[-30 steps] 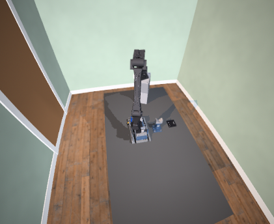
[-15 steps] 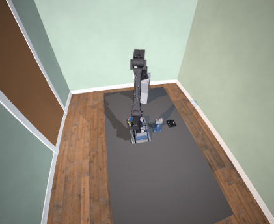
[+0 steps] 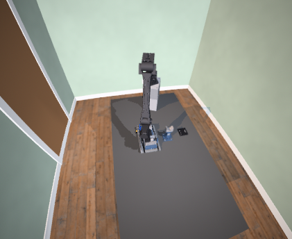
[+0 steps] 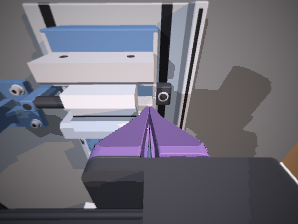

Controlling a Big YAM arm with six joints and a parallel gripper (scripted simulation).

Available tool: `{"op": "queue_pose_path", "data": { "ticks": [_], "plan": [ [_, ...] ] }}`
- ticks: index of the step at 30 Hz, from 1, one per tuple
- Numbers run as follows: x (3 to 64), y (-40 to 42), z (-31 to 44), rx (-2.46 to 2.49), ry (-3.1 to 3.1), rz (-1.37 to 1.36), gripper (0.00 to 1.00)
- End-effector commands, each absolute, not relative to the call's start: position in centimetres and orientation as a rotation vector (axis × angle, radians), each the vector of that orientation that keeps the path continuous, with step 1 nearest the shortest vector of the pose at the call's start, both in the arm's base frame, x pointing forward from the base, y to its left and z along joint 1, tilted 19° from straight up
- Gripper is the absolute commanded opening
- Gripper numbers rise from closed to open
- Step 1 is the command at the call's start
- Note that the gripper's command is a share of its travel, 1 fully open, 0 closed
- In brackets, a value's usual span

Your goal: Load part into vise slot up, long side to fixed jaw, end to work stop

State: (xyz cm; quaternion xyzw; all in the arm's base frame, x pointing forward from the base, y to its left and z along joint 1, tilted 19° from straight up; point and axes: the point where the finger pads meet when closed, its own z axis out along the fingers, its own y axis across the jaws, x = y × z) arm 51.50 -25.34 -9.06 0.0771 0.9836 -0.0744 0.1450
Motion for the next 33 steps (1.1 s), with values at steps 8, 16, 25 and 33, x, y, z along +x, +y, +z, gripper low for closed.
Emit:
{"op": "queue_pose_path", "data": {
  "ticks": [8, 16, 25, 33],
  "plan": [
    [52.69, -26.21, -8.3, 0.216, 2.803, -0.232, 0.0],
    [52.69, -26.21, -8.3, 0.216, 2.803, -0.232, 0.0],
    [52.7, -26.15, -8.31, 0.216, 2.803, -0.232, 0.0],
    [52.73, -25.92, -8.34, 0.216, 2.803, -0.231, 0.0]
  ]
}}
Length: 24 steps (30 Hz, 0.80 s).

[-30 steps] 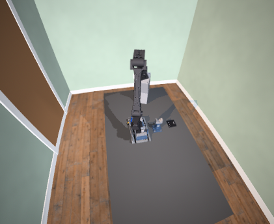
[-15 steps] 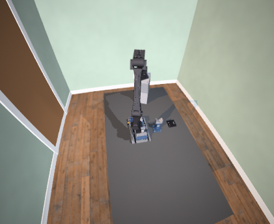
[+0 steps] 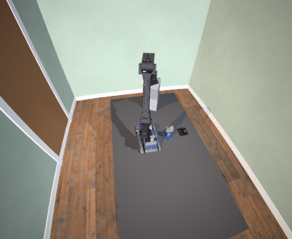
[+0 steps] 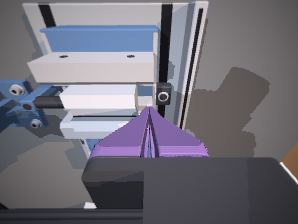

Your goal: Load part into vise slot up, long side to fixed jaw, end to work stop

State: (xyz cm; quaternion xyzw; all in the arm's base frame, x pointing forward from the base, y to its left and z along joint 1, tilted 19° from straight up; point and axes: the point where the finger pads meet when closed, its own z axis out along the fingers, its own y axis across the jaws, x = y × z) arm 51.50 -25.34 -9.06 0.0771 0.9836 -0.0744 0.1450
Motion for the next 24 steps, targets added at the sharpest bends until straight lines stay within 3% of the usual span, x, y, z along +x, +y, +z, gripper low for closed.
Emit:
{"op": "queue_pose_path", "data": {
  "ticks": [1, 24],
  "plan": [
    [52.7, -25.9, -8.3, 0.216, 2.803, -0.23, 0.0],
    [52.3, -24.6, -8.7, 0.221, 2.815, -0.221, 0.0]
  ]
}}
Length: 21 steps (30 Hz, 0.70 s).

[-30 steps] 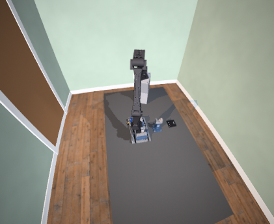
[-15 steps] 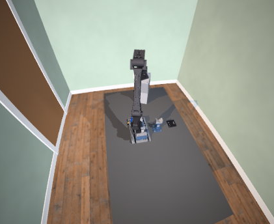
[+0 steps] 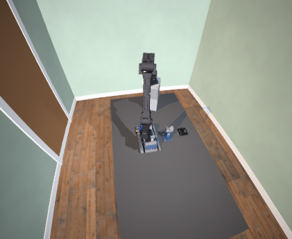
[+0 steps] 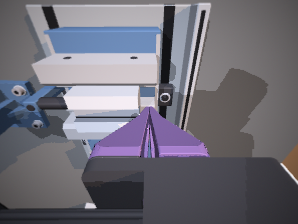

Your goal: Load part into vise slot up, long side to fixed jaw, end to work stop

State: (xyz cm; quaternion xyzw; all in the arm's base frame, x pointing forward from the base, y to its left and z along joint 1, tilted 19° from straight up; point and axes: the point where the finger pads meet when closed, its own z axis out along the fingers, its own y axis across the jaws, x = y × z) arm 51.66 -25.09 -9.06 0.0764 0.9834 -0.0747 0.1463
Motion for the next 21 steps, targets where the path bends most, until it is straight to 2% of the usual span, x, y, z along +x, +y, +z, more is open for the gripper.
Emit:
{"op": "queue_pose_path", "data": {
  "ticks": [1, 21],
  "plan": [
    [52.41, -24.56, -8.6, 0.219, 2.813, -0.222, 0.0],
    [52.55, -24.09, -8.4, 0.219, 2.808, -0.223, 0.0]
  ]
}}
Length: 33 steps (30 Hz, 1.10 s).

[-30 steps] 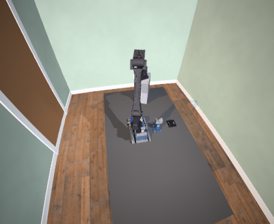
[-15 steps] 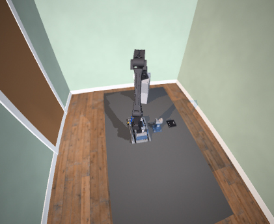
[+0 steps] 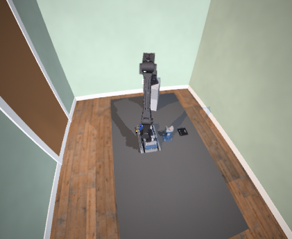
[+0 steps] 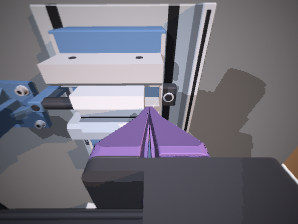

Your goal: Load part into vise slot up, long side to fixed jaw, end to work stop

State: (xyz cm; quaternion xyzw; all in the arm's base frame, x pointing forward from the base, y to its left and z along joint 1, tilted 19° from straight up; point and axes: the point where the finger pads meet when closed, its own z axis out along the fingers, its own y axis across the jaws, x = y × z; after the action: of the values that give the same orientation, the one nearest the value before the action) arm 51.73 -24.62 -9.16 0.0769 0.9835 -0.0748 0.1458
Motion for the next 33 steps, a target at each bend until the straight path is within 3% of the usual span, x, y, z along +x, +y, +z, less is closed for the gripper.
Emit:
{"op": "queue_pose_path", "data": {
  "ticks": [1, 33],
  "plan": [
    [52.57, -24.07, -8.38, 0.219, 2.807, -0.223, 0.0],
    [52.64, -23.46, -8.22, 0.217, 2.806, -0.221, 0.0]
  ]
}}
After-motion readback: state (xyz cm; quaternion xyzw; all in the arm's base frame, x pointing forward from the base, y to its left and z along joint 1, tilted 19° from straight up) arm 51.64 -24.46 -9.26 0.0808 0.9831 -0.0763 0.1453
